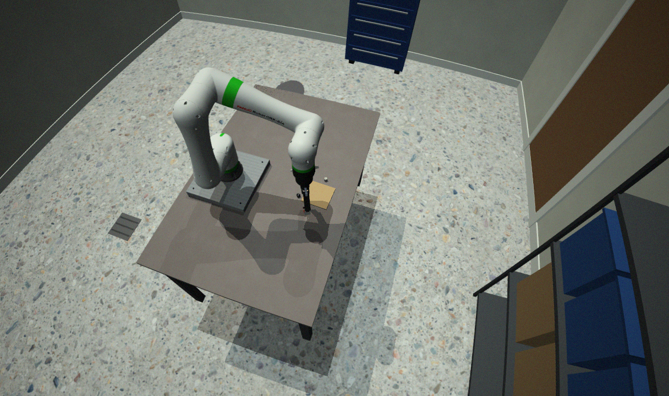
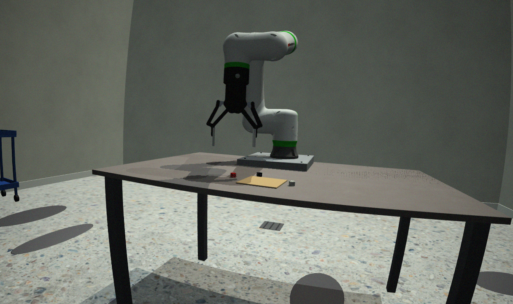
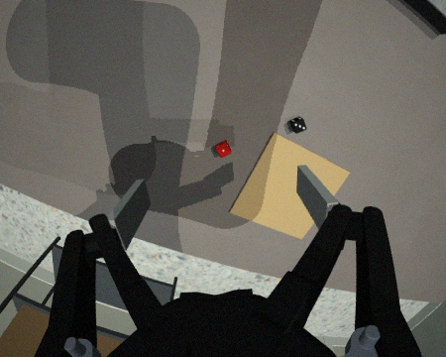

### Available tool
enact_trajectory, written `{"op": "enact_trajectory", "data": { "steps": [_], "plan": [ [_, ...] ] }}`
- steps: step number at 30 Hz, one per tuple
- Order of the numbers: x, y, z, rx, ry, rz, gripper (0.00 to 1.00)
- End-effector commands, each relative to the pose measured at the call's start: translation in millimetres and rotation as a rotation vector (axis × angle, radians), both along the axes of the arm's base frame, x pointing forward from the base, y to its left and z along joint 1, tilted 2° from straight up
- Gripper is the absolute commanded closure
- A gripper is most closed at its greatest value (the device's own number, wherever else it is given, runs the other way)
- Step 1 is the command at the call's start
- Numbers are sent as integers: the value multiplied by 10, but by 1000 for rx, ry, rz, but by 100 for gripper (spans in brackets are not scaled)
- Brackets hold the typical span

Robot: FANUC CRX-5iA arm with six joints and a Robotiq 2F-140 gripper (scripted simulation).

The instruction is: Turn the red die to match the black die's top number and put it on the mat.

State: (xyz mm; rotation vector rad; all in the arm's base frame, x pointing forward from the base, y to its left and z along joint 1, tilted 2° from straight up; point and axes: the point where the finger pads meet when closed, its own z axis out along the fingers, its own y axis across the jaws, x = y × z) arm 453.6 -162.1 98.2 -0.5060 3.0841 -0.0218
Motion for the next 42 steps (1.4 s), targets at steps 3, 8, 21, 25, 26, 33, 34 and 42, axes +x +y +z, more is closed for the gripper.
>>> {"op": "enact_trajectory", "data": {
  "steps": [3, 8, 21, 25, 26, 33, 34, 42],
  "plan": [
    [5, -3, -22, -8, -3, -203, 0],
    [7, -5, -39, -5, -5, -338, 0],
    [12, -10, -81, 1, -11, -675, 0],
    [13, -12, -99, 4, -13, -816, 0],
    [14, -13, -106, 5, -14, -872, 0],
    [17, -16, -130, 9, -17, -1068, 0],
    [17, -16, -134, 9, -18, -1101, 0],
    [18, -18, -146, 11, -19, -1192, 0]
  ]
}}
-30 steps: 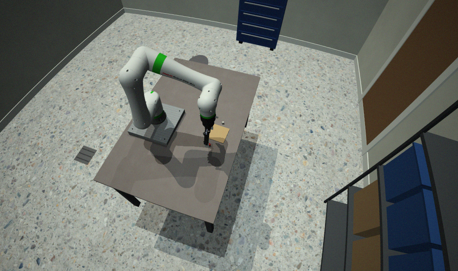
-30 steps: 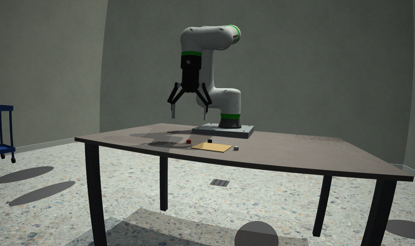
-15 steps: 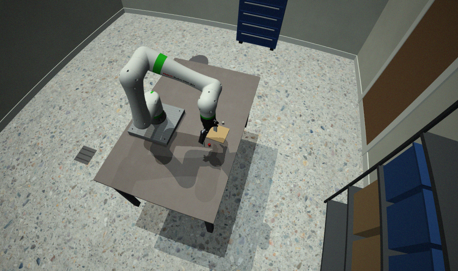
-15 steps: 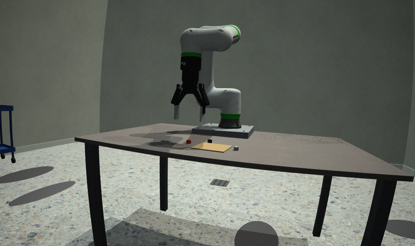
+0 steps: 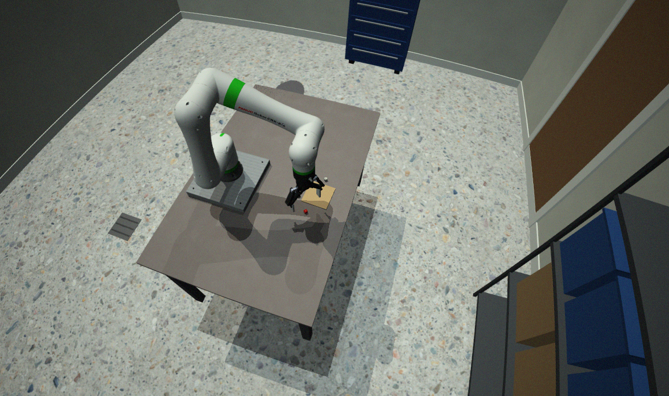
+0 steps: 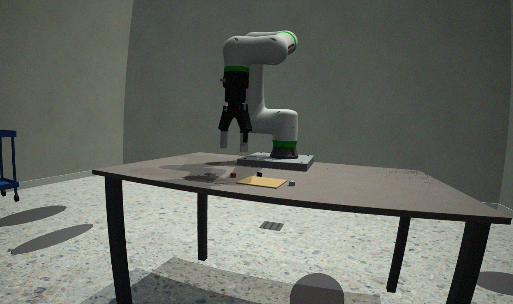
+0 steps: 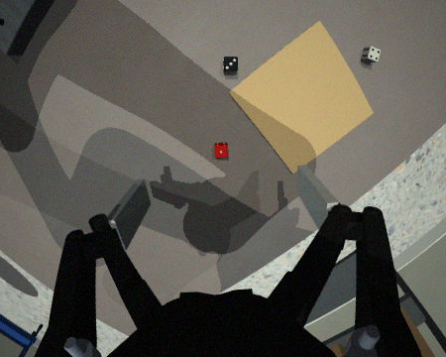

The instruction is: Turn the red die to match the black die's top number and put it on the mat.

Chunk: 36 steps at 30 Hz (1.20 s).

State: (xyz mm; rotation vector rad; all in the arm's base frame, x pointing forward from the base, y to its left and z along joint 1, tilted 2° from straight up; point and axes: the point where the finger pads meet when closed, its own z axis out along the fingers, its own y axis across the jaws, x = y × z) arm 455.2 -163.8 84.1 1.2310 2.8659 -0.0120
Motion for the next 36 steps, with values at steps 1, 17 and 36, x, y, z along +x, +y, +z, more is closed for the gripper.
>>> {"op": "enact_trajectory", "data": {
  "steps": [1, 17, 36],
  "plan": [
    [2, -1, -5, -6, -1, -62, 0],
    [2, -1, -6, -5, -1, -66, 81],
    [2, -1, -6, -5, -1, -66, 81]
  ]
}}
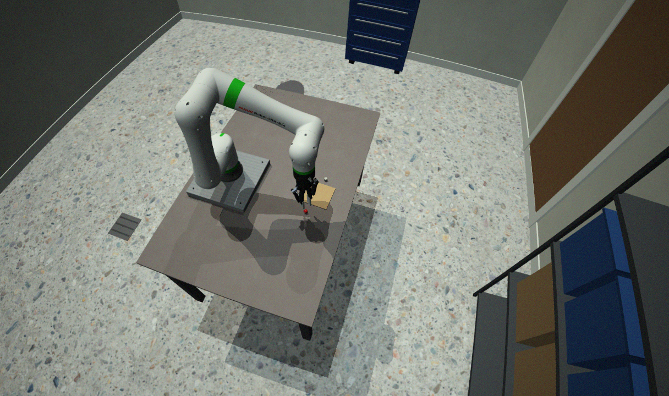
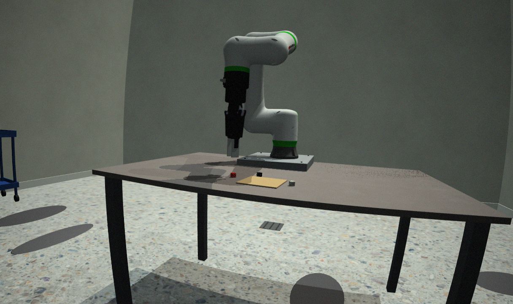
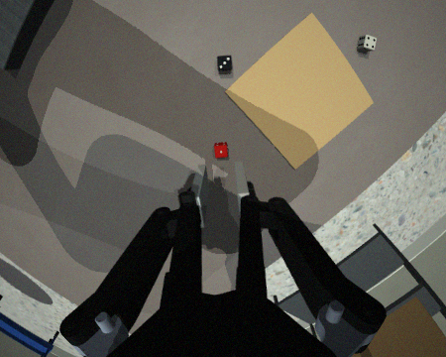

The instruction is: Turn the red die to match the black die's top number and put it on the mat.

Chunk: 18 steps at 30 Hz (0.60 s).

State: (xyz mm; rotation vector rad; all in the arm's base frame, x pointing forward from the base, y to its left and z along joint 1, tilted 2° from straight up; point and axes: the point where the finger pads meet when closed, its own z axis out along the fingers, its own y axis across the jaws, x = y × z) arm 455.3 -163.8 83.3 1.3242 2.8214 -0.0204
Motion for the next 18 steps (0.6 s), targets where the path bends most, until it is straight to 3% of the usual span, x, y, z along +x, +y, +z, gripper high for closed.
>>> {"op": "enact_trajectory", "data": {
  "steps": [1, 18],
  "plan": [
    [2, -1, 2, 0, 0, 0, 81],
    [2, -2, -44, 0, 0, 0, 81]
  ]
}}
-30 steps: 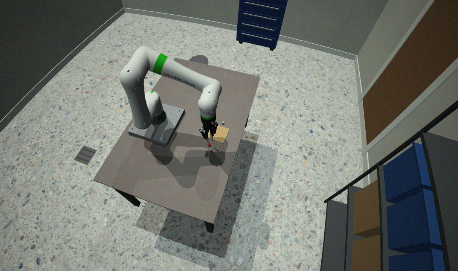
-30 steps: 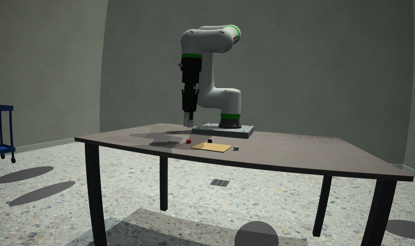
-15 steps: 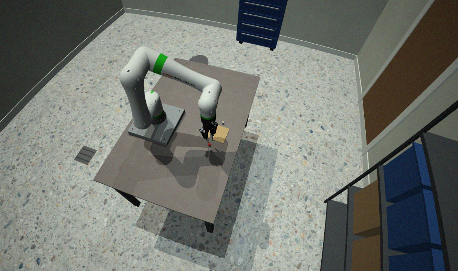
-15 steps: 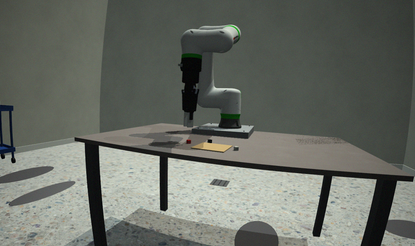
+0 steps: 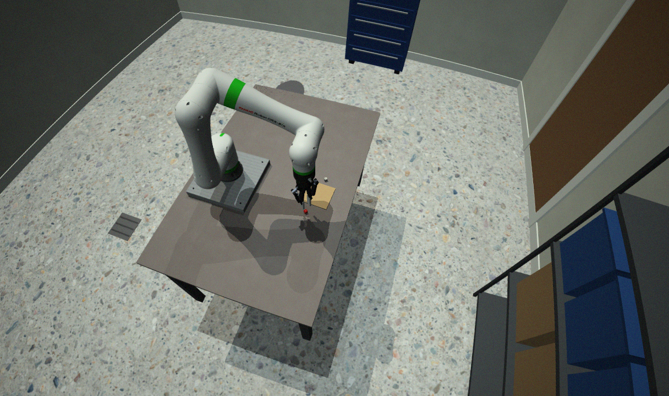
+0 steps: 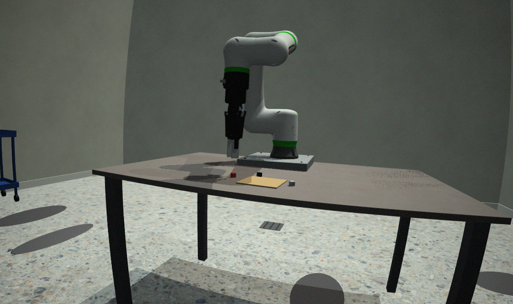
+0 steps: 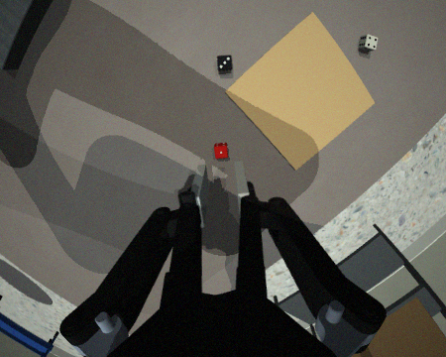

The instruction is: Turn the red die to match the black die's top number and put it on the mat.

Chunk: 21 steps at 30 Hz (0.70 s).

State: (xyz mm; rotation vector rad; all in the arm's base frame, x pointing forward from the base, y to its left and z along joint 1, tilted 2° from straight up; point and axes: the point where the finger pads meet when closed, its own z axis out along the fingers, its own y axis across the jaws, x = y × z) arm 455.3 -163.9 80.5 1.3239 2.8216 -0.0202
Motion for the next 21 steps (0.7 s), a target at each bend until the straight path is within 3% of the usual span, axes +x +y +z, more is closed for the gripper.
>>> {"op": "enact_trajectory", "data": {
  "steps": [1, 21],
  "plan": [
    [2, -2, -25, 0, 0, 0, 81],
    [6, -11, -279, 0, 0, 0, 81]
  ]
}}
